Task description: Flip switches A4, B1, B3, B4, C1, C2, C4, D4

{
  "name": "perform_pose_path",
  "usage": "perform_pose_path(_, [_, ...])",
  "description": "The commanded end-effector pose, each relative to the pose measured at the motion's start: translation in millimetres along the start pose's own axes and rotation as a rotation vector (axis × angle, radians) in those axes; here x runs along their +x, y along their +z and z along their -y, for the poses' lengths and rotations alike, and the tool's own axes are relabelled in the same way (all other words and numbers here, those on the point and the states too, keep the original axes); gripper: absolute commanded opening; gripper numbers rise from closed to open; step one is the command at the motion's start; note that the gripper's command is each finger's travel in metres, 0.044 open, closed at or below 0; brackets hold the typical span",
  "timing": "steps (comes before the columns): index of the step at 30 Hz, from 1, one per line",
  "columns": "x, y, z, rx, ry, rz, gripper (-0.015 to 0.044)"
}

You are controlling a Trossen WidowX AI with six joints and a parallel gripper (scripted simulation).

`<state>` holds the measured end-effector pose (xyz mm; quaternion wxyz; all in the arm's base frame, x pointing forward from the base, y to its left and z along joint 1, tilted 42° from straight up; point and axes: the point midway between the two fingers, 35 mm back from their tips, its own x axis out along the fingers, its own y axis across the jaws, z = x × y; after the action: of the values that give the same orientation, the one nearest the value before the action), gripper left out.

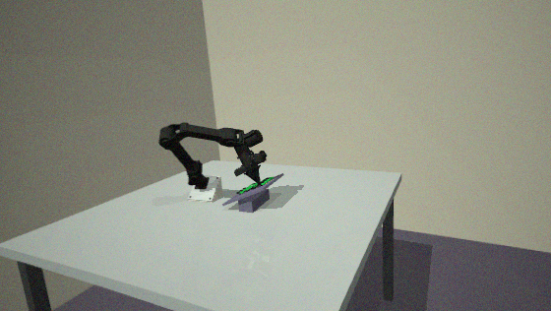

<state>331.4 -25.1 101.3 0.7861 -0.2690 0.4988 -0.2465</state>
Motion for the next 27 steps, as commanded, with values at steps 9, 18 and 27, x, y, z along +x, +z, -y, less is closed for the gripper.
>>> perform_pose_path(9, [2.6,-1.7,-1.0,-0.006,0.004,-0.004,0.0])
perform_pose_path(18, [3.8,-1.7,-1.0,-0.006,0.004,-0.004,0.0])
perform_pose_path(27, [5.0,-1.8,-1.0,-0.006,0.004,-0.004,0.0])
